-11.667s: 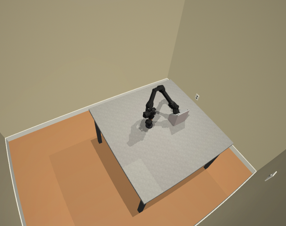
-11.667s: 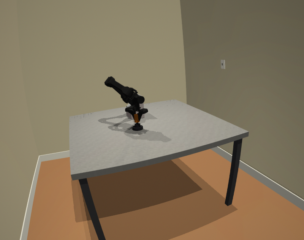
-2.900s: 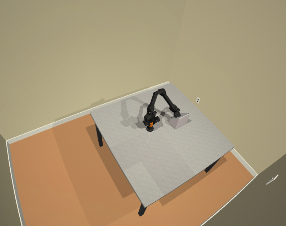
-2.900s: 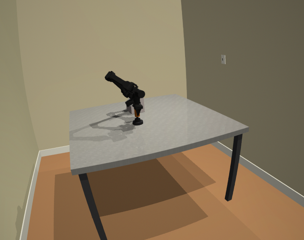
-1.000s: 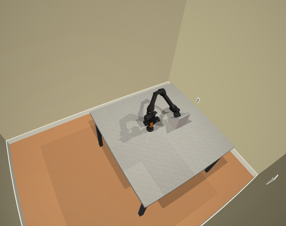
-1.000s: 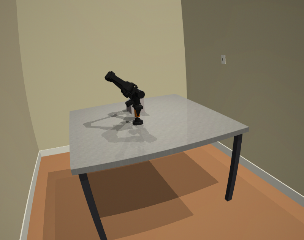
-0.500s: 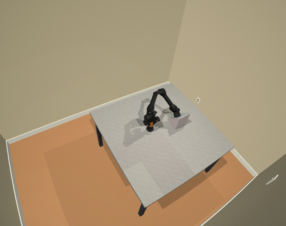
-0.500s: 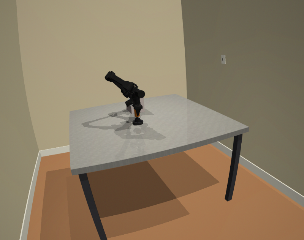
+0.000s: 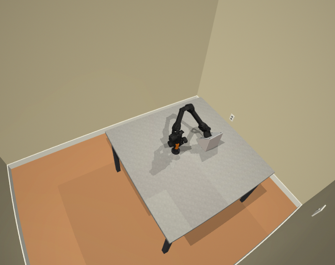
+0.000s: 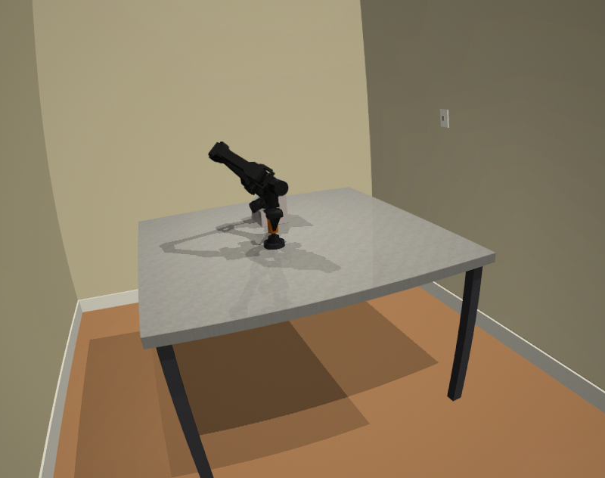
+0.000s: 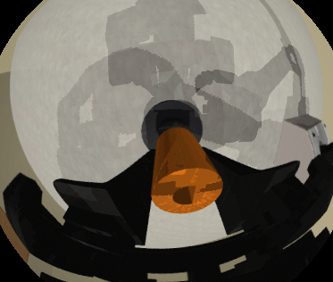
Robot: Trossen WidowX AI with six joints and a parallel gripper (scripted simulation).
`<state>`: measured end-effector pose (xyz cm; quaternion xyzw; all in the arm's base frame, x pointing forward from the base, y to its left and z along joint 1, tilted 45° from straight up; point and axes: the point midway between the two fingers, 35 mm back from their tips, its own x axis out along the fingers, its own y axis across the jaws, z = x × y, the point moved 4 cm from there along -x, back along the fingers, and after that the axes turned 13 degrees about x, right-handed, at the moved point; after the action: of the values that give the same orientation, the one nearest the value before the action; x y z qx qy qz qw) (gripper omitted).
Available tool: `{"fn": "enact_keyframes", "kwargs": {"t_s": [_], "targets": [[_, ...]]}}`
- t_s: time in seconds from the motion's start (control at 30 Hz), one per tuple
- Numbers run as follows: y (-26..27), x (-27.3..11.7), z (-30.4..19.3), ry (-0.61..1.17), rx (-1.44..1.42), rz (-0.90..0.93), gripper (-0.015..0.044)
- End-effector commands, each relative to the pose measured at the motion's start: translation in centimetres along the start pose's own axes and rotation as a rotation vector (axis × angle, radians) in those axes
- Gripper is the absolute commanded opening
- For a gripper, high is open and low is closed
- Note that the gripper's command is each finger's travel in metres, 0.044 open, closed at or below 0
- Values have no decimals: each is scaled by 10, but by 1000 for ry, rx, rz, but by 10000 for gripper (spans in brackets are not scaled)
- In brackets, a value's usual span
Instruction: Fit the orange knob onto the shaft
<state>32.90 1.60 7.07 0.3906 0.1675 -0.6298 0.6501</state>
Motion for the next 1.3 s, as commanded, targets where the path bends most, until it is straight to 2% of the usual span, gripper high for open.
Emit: {"fn": "enact_keyframes", "kwargs": {"t_s": [0.0,1.27], "targets": [[0,0,0,2,1,4,0],[2,17,-1,1,-13,4,0]]}}
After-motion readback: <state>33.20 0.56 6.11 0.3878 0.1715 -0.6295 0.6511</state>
